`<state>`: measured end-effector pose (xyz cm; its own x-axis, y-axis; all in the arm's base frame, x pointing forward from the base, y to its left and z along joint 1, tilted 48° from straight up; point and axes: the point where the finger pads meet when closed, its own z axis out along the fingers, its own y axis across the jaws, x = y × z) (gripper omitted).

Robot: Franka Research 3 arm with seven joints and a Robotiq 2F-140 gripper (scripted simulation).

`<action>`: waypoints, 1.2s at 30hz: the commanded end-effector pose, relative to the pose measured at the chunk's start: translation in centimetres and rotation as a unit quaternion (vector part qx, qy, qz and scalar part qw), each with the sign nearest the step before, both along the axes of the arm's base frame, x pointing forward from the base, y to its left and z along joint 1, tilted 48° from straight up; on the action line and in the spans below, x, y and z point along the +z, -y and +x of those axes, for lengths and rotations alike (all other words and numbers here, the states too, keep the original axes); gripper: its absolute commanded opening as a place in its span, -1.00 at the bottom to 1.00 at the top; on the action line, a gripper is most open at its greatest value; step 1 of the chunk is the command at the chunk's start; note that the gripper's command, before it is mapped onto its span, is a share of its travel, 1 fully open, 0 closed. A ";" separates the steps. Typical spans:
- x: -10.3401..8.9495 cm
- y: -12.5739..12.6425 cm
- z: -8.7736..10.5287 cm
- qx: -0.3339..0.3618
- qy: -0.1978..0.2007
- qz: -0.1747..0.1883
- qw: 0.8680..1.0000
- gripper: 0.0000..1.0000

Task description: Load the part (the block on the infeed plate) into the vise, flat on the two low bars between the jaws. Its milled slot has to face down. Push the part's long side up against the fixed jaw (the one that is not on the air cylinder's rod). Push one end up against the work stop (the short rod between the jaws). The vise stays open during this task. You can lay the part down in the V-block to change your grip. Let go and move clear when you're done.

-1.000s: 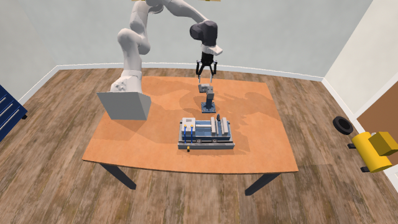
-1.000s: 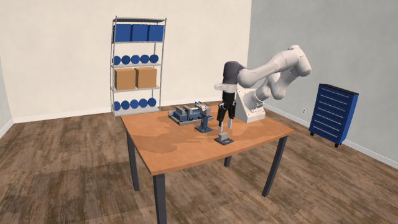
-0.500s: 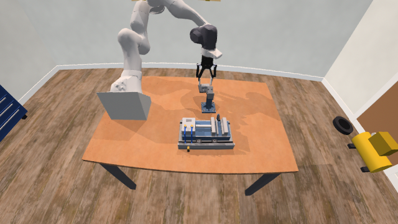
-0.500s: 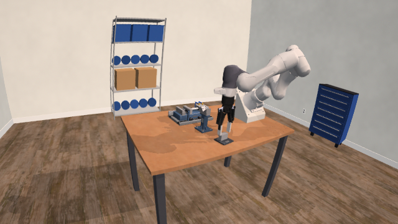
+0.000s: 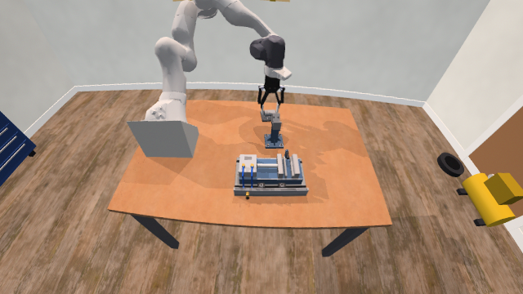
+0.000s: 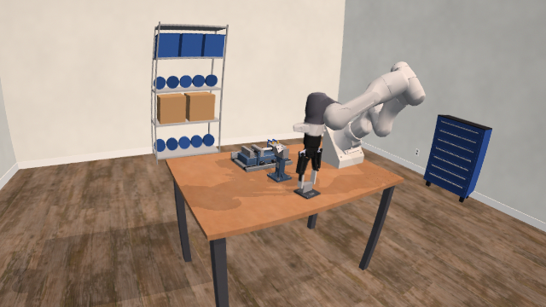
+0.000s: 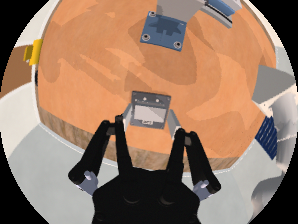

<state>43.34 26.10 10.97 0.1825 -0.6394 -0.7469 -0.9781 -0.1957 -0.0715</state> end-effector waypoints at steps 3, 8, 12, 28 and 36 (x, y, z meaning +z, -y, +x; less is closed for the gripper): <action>-0.4 -0.4 0.1 0.001 0.005 0.000 1.000 0.02; -0.5 -0.5 0.0 0.001 0.005 0.000 1.000 0.02; -0.6 -0.6 0.0 0.001 0.005 0.000 1.000 0.02; -0.7 -0.7 0.0 0.001 0.005 0.000 1.000 0.02; -0.7 -0.7 0.0 0.001 0.005 0.000 1.000 0.02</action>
